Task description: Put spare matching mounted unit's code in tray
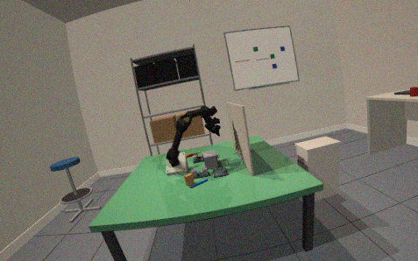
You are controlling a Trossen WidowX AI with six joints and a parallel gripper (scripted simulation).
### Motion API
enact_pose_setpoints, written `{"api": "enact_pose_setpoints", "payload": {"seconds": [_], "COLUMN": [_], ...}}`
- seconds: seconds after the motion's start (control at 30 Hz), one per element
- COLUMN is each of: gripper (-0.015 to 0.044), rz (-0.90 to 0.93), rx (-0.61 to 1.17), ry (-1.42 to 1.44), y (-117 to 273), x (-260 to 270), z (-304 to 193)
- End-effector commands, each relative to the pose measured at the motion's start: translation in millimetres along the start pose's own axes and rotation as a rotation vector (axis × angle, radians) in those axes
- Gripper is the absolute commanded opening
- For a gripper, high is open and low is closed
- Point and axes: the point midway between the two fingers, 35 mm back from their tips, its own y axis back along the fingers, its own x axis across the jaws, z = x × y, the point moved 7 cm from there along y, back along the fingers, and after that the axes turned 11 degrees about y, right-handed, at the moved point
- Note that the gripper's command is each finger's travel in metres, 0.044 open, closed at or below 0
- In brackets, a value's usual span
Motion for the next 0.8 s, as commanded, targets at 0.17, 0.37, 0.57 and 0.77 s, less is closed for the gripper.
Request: {"api": "enact_pose_setpoints", "payload": {"seconds": [0.17,0.37,0.57,0.77], "gripper": [0.044,0.044,0.044,0.044], "rz": [-0.099,-0.099,-0.099,-0.099], "rx": [0.288,0.288,0.288,0.288], "ry": [-0.261,-0.261,-0.261,-0.261], "y": [14.0,14.0,14.0,14.0], "x": [-100.4,-100.4,-100.4,-100.4], "z": [-37.4,-37.4,-37.4,-37.4]}}
